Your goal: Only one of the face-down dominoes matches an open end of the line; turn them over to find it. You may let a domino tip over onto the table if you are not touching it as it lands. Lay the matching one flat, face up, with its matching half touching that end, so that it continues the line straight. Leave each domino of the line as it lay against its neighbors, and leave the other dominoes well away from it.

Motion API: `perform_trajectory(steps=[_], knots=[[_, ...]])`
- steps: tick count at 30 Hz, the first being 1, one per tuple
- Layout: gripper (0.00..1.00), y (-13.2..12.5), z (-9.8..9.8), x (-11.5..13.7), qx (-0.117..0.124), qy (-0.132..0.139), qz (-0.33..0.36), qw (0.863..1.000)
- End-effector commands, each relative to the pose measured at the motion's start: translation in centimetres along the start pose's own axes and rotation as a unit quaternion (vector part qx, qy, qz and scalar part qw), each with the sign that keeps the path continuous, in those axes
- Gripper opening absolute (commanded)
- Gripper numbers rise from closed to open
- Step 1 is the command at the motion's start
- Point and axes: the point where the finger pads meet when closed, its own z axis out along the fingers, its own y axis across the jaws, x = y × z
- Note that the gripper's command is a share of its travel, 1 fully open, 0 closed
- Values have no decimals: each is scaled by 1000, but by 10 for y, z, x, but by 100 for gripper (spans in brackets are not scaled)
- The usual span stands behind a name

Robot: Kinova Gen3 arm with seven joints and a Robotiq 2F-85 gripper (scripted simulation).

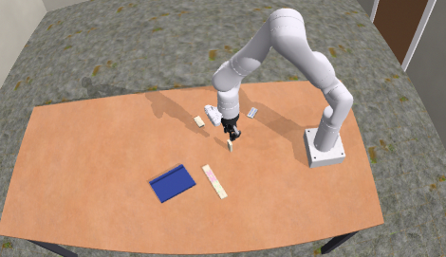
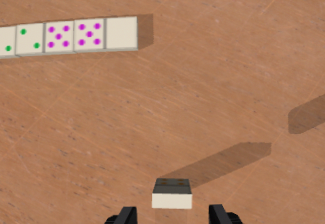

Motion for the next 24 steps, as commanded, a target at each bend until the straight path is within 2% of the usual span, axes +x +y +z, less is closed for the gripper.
perform_trajectory(steps=[1,24], knots=[[49,0,-1,1,-1,1,9,1000],[49,0,-1,2,-1,1,15,1000]])
